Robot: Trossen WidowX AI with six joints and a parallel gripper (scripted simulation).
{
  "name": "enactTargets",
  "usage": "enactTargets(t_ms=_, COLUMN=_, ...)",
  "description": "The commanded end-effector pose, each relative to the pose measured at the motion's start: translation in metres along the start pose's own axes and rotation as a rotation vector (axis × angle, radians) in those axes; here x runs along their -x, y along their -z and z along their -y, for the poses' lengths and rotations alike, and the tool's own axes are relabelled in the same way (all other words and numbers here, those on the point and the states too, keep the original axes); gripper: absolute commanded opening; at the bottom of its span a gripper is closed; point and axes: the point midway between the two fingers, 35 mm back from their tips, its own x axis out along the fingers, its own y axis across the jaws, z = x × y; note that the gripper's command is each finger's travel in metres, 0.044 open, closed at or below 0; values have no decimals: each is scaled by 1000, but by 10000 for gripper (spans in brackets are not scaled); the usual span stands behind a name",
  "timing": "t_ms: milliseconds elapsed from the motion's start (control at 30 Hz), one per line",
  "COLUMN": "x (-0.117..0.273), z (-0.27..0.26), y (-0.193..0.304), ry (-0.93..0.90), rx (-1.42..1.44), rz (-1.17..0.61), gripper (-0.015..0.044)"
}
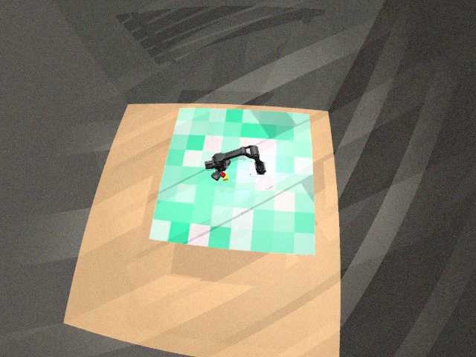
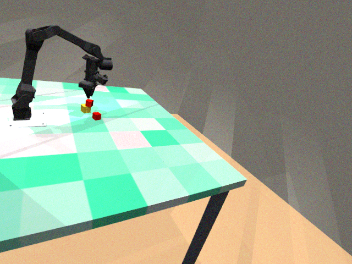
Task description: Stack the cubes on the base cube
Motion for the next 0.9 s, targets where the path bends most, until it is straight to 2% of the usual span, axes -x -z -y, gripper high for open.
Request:
enactTargets(t_ms=0, x=1, z=1, y=-1, ry=0, rx=-12, rz=0, gripper=231)
enactTargets(t_ms=67, x=6, z=9, y=-11, ry=0, rx=-112, rz=1, gripper=265)
enactTargets(t_ms=367, x=36, z=65, y=-63, ry=-1, rx=-733, rz=4, gripper=265)
enactTargets(t_ms=567, x=32, z=66, y=-65, ry=-1, rx=-746, rz=4, gripper=265)
enactTargets(t_ms=867, x=-24, z=66, y=-65, ry=-1, rx=-746, rz=4, gripper=265)
